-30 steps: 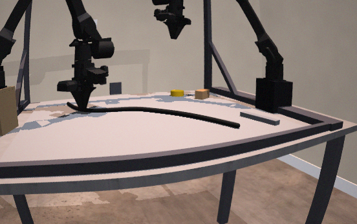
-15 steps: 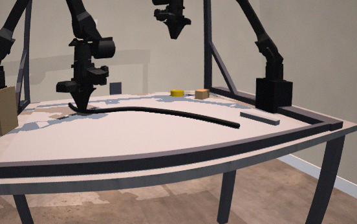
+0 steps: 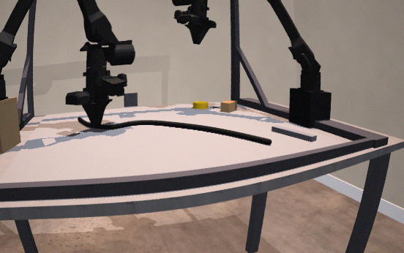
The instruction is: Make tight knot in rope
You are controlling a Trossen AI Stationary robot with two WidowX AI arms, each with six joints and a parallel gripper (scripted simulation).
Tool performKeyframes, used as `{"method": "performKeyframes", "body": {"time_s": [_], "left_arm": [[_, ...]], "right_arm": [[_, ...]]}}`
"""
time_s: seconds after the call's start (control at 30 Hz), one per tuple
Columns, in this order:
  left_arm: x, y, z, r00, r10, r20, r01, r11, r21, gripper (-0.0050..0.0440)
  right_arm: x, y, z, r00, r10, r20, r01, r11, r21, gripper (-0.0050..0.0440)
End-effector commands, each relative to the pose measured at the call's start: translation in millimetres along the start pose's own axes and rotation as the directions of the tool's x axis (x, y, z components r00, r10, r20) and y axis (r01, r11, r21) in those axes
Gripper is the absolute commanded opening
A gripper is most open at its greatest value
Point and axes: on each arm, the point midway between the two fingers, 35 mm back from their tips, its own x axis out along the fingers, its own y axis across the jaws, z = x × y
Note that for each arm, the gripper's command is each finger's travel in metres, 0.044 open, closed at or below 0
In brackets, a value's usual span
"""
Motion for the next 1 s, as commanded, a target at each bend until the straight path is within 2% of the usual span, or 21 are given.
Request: {"method": "performKeyframes", "body": {"time_s": [0.0, 0.97], "left_arm": [[-9.9, 0.7, 0.7, 1.0, 0.003, 0.027, -0.003, 1.0, 0.004, 0.01], [-9.9, 0.7, 0.7, 1.0, 0.003, 0.027, -0.003, 1.0, 0.004, 0.01]], "right_arm": [[-6.1, 1.9, 12.4, 1.0, 0.019, 0.016, -0.019, 1.0, -0.001, 0.0045], [-6.9, -6.4, 53.9, 1.0, 0.018, 0.019, -0.018, 1.0, -0.001, 0.0045]]}}
